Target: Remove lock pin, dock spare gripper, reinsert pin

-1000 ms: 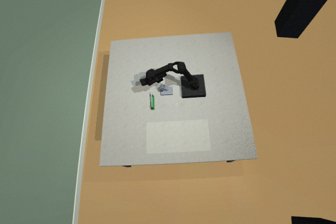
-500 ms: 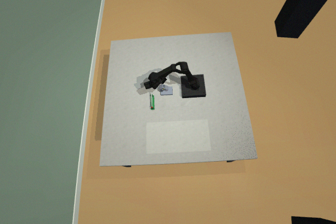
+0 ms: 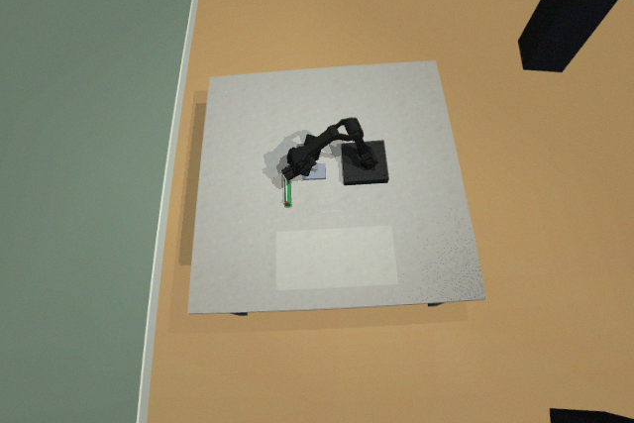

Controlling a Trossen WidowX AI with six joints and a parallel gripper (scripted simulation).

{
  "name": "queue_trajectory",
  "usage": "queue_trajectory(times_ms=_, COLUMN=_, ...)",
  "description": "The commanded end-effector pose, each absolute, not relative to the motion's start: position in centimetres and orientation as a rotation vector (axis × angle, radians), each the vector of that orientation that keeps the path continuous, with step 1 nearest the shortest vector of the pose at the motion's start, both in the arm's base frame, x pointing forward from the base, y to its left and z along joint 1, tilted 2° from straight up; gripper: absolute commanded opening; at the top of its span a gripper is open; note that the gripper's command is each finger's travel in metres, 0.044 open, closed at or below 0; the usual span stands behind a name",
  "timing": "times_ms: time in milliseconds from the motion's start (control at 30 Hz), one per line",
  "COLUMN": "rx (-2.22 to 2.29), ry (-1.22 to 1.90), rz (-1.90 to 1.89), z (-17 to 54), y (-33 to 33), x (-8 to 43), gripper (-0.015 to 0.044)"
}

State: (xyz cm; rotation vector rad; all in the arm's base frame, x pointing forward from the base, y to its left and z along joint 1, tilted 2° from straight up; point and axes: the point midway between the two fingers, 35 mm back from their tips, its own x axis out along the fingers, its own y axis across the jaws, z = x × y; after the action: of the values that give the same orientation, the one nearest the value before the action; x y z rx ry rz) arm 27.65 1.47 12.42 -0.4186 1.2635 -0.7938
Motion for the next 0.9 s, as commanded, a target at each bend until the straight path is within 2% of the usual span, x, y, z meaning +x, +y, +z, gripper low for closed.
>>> queue_trajectory(times_ms=0, rx=-0.542, ry=1.278, rz=-0.732, z=12.5, y=2.0, x=26.6, gripper=0.0)
queue_trajectory(times_ms=867, rx=-1.33, ry=1.27, rz=-0.35, z=13.4, y=4.3, x=21.1, gripper=0.0)
